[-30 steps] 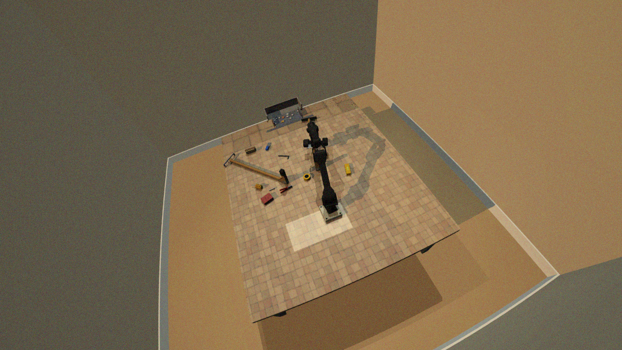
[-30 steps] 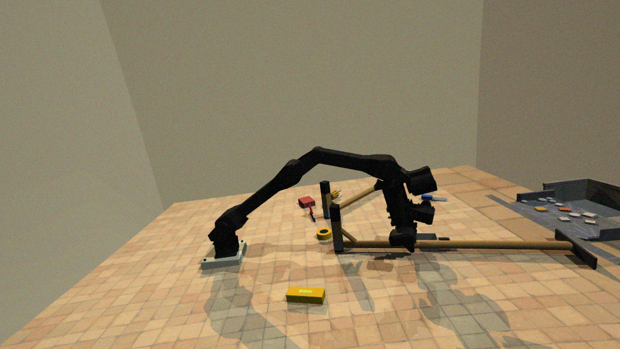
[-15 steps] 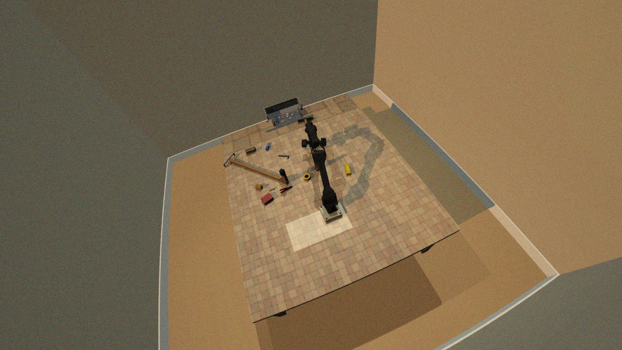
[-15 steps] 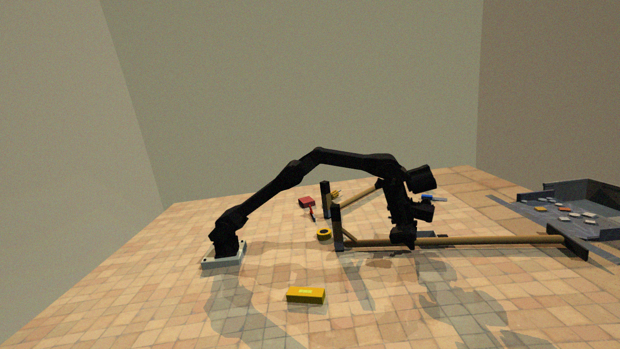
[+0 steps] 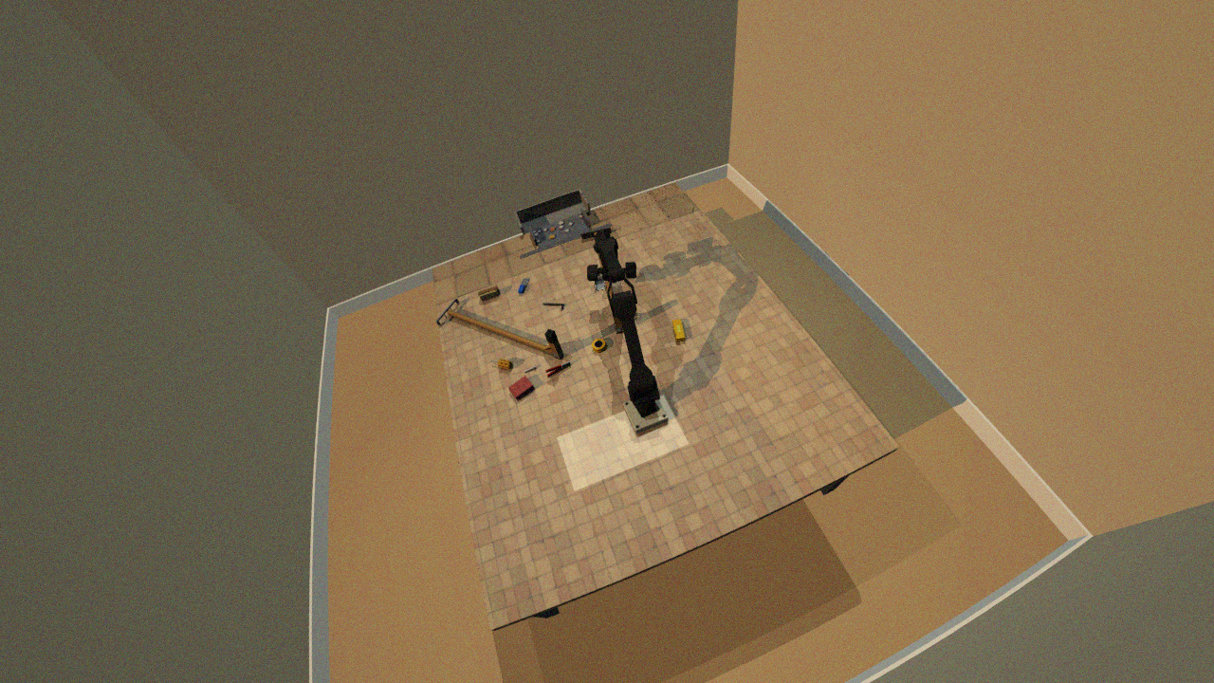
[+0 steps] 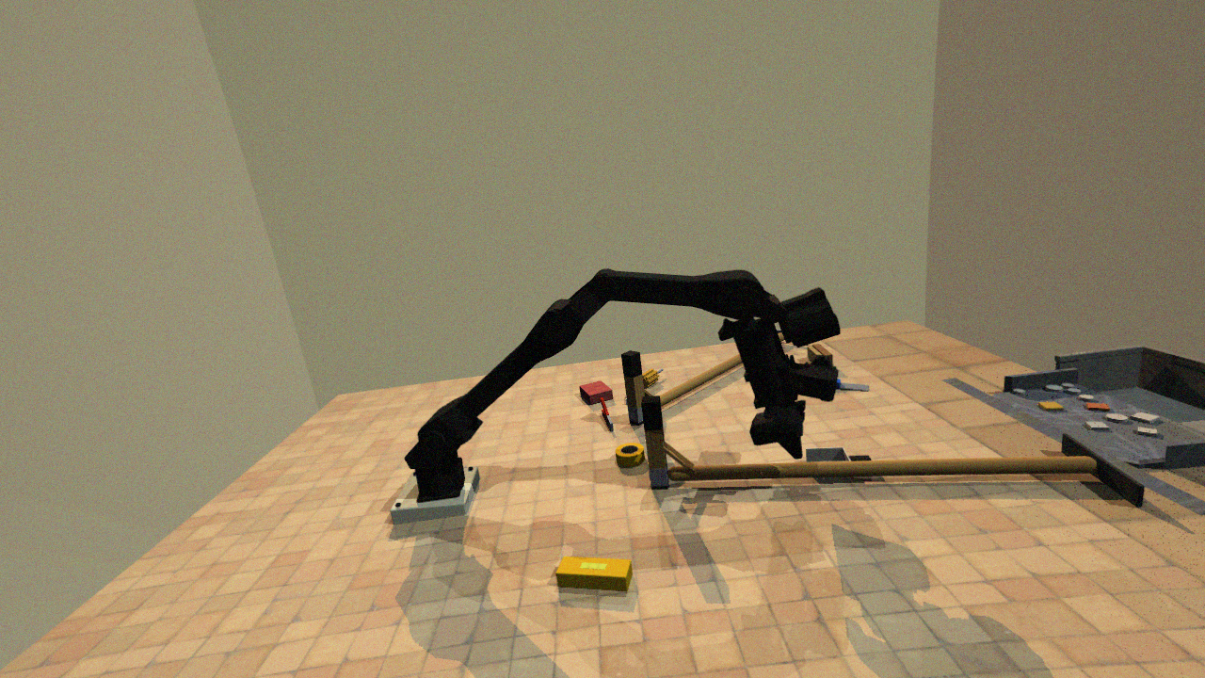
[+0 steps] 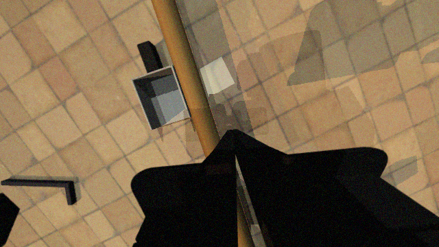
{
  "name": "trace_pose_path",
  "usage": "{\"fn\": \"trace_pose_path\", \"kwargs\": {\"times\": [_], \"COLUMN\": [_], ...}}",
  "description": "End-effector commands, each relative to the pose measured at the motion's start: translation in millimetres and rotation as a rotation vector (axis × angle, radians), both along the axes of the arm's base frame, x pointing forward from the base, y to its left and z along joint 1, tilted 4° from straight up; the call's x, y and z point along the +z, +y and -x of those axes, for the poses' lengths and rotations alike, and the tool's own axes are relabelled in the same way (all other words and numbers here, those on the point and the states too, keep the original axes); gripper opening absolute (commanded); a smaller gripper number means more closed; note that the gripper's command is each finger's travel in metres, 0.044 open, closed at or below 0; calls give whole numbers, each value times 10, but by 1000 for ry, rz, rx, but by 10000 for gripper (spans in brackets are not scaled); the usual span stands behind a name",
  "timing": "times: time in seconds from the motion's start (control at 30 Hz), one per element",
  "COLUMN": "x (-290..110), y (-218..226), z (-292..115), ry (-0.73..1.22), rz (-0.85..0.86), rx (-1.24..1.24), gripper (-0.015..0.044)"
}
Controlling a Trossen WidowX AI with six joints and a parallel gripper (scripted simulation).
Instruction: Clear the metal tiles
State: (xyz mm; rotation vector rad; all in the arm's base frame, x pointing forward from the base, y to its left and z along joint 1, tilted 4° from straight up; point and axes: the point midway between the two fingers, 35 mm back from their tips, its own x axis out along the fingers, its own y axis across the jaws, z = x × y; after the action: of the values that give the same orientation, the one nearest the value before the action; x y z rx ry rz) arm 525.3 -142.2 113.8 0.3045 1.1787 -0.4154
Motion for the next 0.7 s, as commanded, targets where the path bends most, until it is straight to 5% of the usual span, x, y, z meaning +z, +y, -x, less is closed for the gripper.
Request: {"fn": "trace_pose_path", "kwargs": {"times": [0.0,0.67], "x": [138,-147], "y": [7,-372], "z": [18,97], "ry": [-17,36], "rz": [5,9], "rx": [2,149], "gripper": [0,0]}}
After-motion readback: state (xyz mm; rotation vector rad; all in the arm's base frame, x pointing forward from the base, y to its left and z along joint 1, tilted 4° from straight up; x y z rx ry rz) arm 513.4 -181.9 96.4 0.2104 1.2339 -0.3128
